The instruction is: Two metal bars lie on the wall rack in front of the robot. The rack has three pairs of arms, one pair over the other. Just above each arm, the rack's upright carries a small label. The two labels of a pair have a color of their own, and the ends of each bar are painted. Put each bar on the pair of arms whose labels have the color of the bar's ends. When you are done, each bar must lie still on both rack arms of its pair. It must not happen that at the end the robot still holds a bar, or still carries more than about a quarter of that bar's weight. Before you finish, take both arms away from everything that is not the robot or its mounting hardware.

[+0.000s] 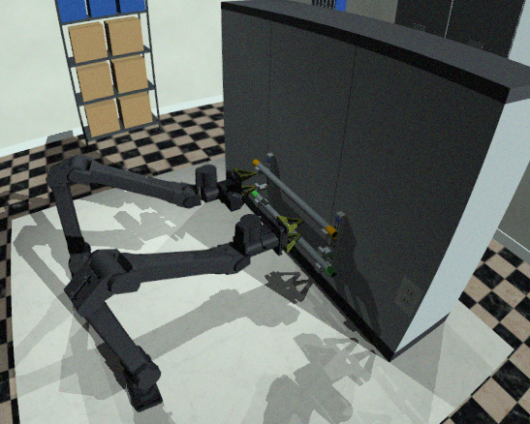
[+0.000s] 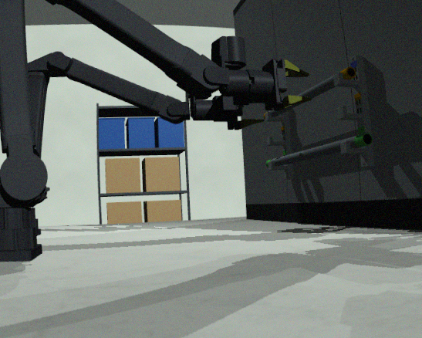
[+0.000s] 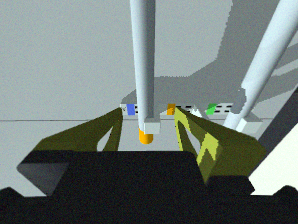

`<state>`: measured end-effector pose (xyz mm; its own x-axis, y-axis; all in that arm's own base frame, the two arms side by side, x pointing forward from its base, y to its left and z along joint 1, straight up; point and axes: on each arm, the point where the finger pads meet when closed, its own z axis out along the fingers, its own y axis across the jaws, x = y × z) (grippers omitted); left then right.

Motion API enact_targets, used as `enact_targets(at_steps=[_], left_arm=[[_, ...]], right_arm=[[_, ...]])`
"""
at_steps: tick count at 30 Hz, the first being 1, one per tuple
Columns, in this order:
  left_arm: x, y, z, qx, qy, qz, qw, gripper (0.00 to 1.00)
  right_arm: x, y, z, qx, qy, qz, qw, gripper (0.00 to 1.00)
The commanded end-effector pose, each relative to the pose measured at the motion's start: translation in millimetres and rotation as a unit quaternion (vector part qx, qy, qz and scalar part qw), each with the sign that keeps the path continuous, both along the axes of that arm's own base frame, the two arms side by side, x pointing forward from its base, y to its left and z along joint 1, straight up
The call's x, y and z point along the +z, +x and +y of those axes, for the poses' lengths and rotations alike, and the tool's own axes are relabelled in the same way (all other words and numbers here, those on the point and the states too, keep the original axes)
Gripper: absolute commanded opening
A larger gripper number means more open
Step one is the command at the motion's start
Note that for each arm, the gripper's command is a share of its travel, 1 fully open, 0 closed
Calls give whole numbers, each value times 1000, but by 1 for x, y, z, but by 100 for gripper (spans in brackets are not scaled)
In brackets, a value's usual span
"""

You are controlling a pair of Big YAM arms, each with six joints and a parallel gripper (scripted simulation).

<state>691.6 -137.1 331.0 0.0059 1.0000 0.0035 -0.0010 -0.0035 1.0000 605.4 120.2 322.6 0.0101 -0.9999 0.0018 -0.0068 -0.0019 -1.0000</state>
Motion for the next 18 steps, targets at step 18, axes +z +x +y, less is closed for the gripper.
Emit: enact_targets(at_steps=[18], left_arm=[[69, 2, 18, 6, -16, -43, 999, 59]], right_arm=[[76, 7, 8, 3, 13, -50, 999, 58]])
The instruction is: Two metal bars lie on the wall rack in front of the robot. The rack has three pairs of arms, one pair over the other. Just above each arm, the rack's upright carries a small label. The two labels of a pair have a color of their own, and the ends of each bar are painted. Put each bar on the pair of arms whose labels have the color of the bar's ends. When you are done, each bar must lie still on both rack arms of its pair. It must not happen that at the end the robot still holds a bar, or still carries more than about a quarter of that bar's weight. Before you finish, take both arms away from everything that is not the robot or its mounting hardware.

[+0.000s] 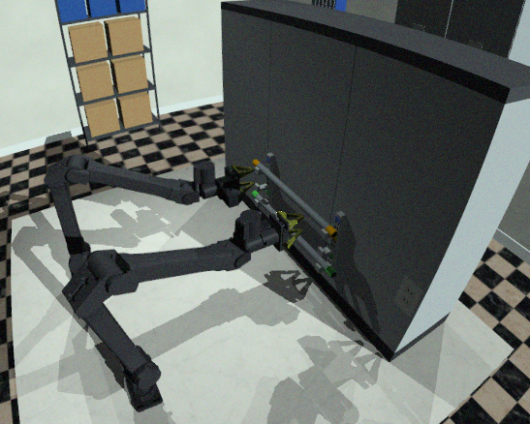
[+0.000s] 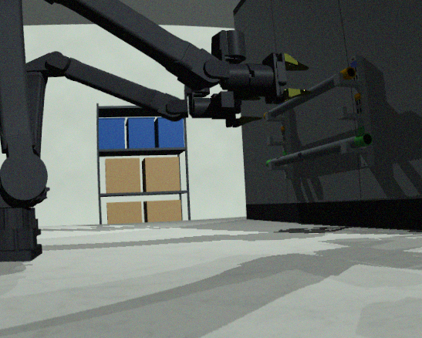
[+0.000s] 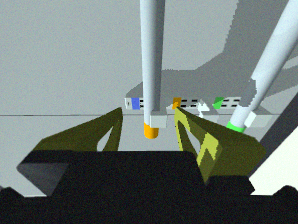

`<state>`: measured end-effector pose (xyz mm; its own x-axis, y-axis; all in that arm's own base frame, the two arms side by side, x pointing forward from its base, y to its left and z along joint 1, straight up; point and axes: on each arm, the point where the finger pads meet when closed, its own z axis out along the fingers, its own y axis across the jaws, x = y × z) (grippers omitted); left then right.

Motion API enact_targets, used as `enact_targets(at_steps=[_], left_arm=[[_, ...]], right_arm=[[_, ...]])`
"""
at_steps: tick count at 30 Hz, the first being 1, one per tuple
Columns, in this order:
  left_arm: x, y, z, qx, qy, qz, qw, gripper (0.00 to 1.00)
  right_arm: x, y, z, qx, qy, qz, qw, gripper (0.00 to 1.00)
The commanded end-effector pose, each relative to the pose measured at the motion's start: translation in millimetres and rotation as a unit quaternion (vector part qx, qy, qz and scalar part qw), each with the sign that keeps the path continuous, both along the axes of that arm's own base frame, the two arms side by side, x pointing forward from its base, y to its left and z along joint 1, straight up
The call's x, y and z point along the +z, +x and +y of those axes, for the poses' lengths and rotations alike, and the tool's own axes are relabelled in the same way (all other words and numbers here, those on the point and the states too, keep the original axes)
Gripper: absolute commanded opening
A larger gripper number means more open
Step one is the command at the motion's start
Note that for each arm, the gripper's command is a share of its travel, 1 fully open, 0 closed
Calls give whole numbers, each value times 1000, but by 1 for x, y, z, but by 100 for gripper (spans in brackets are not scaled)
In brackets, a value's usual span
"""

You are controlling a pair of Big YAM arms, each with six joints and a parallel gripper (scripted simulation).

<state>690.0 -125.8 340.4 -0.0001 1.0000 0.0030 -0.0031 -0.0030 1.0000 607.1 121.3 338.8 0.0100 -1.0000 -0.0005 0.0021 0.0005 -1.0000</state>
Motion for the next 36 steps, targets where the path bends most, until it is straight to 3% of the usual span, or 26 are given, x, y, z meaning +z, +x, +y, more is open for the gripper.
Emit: enact_targets(at_steps=[1, 36], left_arm=[[59, 4, 6, 3, -16, -42, 999, 59], [40, 39, 3, 3, -14, -29, 999, 59]], right_arm=[[59, 7, 7, 3, 12, -46, 999, 58], [43, 41, 4, 2, 9, -34, 999, 58]])
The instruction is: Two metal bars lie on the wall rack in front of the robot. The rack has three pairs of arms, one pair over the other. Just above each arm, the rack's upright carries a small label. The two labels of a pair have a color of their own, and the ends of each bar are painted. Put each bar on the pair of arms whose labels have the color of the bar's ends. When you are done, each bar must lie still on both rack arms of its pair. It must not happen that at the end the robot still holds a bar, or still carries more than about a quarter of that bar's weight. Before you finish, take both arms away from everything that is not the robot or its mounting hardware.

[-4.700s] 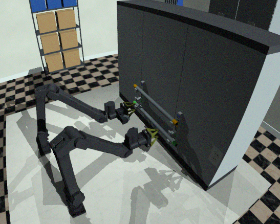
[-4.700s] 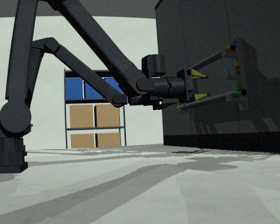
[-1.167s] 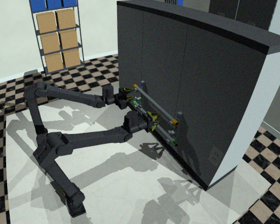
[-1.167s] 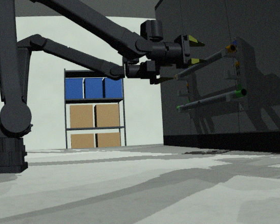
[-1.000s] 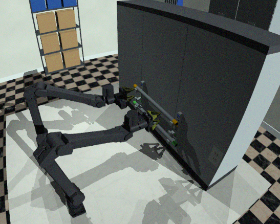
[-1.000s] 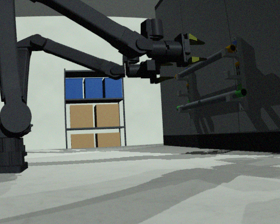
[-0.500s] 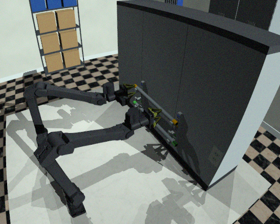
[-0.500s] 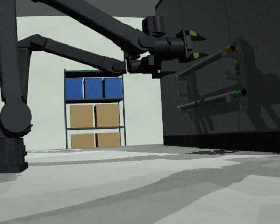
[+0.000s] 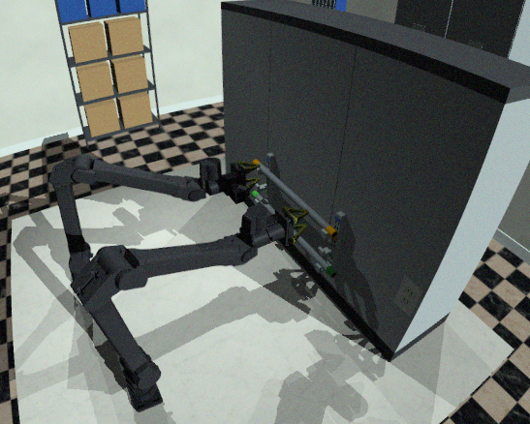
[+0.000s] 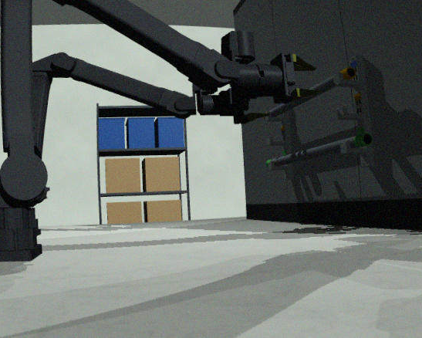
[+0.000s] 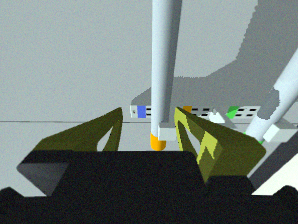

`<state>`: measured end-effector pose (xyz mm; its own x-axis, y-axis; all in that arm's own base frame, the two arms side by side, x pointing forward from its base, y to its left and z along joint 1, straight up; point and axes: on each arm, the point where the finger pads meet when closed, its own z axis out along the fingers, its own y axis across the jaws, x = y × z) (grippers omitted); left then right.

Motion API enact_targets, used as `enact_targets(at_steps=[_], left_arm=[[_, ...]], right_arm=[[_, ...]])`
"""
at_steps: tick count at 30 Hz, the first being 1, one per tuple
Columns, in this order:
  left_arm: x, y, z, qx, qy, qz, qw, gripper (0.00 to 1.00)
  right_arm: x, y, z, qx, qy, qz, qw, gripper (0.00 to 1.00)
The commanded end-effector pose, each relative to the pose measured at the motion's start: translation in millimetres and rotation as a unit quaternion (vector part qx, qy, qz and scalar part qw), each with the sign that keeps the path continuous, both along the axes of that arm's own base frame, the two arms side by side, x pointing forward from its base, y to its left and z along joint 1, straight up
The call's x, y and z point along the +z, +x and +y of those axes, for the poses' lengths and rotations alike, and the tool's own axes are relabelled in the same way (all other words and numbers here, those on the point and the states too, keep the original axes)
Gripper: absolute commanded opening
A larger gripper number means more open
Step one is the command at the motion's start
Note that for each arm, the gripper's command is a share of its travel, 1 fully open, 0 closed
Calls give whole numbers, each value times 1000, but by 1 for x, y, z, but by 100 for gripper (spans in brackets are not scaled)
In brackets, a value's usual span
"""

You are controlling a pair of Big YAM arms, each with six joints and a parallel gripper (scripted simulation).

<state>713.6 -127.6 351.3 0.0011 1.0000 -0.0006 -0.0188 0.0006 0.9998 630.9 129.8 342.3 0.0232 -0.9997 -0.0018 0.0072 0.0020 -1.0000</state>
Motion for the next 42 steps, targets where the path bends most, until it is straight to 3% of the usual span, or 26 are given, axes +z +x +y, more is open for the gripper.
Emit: enact_targets(at_steps=[1, 28, 42], left_arm=[[28, 16, 5, 3, -12, -20, 1000, 59], [12, 44, 3, 3, -11, -9, 1000, 59], [11, 44, 3, 3, -11, -9, 1000, 59]], right_arm=[[39, 18, -4, -5, 8, -31, 999, 58], [30, 46, -11, -10, 7, -25, 1000, 58], [30, 46, -11, -10, 7, -25, 1000, 58]])
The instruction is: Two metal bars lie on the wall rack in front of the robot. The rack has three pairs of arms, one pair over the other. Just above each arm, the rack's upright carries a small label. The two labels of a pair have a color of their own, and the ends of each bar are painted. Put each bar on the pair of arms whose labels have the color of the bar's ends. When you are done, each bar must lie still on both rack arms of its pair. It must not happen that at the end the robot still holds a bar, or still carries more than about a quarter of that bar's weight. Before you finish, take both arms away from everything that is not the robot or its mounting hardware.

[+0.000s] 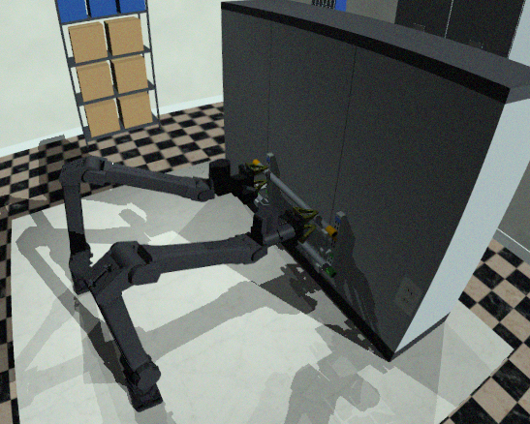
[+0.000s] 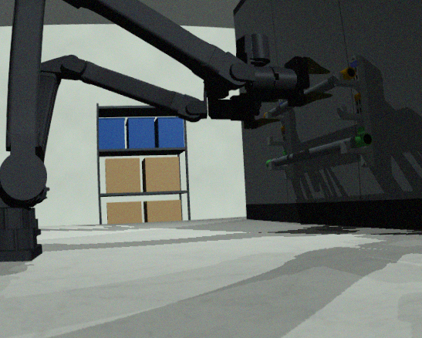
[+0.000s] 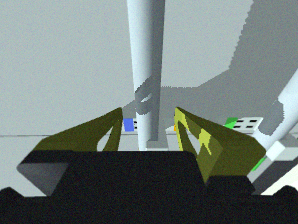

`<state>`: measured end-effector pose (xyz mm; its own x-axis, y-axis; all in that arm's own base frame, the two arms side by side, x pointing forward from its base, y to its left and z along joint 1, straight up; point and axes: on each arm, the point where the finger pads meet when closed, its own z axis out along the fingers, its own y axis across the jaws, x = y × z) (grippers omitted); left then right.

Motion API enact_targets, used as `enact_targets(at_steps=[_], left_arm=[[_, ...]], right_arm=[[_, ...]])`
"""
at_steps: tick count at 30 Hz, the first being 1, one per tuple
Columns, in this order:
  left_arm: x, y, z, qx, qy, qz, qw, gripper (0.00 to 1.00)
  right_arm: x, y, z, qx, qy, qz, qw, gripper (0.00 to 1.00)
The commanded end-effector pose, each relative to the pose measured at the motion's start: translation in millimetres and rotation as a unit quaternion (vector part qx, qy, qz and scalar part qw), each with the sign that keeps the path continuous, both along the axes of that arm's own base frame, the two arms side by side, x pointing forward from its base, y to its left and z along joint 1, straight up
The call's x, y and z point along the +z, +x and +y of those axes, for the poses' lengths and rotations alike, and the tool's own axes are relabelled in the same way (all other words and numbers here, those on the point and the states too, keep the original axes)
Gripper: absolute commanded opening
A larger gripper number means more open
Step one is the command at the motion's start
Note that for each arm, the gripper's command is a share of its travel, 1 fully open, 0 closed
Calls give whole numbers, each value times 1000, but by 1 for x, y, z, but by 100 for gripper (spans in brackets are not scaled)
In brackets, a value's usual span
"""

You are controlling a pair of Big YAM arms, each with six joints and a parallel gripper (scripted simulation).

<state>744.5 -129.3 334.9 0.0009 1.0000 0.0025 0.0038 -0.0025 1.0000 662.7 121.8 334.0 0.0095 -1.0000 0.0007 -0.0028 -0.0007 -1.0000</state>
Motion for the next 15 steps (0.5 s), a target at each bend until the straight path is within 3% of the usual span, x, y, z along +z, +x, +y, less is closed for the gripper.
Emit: enact_targets(at_steps=[1, 15], left_arm=[[28, 13, 5, 3, -13, -21, 1000, 59], [29, 19, 5, 3, -13, -22, 1000, 59]], right_arm=[[38, 14, -4, -3, 8, -30, 1000, 58], [39, 19, -4, -4, 9, -30, 999, 58]])
